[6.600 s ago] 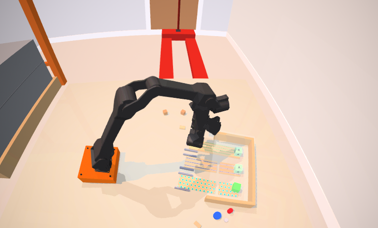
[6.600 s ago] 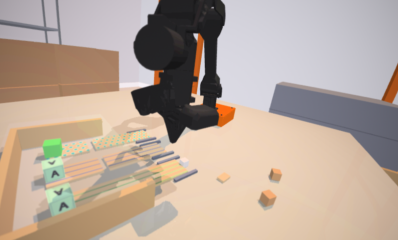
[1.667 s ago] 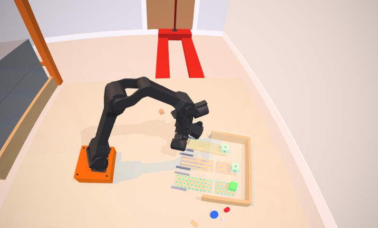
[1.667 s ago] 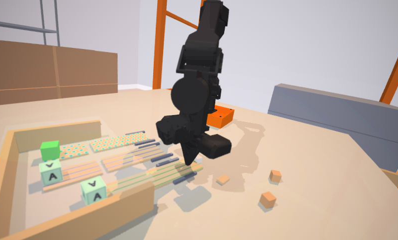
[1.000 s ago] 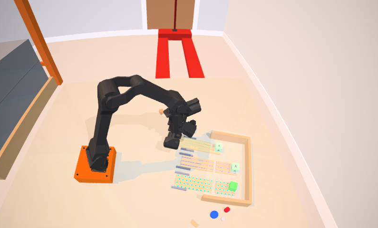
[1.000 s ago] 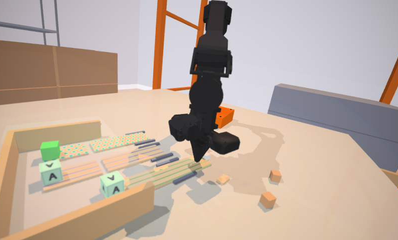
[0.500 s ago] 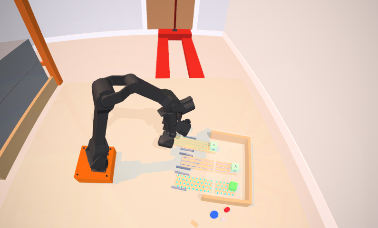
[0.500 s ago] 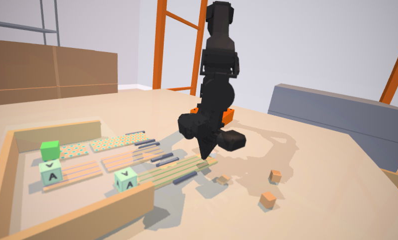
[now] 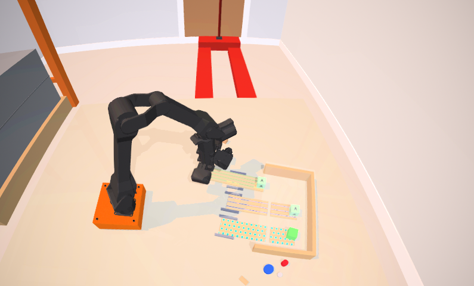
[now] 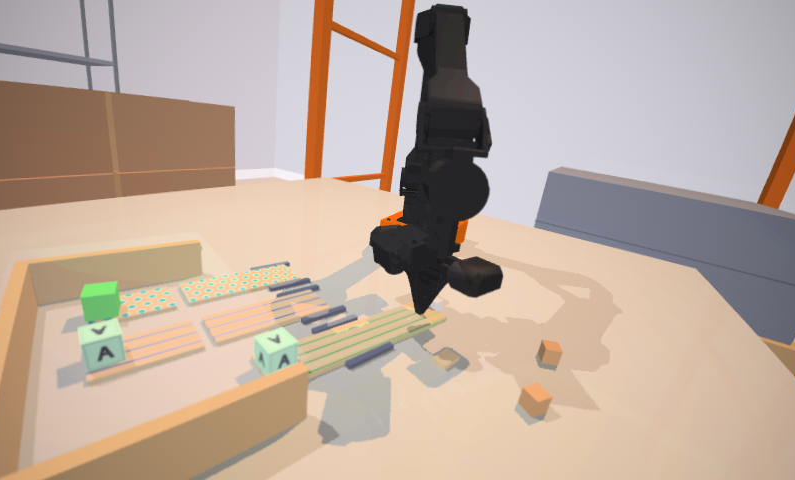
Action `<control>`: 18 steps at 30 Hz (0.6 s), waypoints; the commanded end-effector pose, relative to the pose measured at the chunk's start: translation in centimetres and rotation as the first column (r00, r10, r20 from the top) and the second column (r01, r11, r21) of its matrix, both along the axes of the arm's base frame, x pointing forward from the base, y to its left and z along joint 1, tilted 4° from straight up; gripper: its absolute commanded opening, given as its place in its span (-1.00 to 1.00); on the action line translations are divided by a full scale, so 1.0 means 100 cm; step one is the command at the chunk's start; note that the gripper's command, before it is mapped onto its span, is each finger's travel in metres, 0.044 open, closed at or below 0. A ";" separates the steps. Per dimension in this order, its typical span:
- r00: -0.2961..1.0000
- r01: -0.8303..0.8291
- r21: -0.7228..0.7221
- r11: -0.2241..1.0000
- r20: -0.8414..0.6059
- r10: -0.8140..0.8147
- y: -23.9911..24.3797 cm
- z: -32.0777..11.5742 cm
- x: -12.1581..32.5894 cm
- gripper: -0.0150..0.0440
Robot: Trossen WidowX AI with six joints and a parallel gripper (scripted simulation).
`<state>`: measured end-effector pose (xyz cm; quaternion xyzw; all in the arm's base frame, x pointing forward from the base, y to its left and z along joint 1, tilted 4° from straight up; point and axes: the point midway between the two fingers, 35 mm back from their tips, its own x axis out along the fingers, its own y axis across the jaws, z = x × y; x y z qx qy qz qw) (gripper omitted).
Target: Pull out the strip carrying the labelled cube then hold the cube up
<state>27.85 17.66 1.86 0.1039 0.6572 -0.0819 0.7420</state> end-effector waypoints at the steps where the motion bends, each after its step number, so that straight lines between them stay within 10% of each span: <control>1: 1.000 -0.002 -0.010 1.000 -0.022 0.002 0.000 -0.006 -0.012 -0.49; 18: 1.000 -0.002 -0.010 1.000 -0.025 0.002 0.006 -0.009 -0.039 -0.49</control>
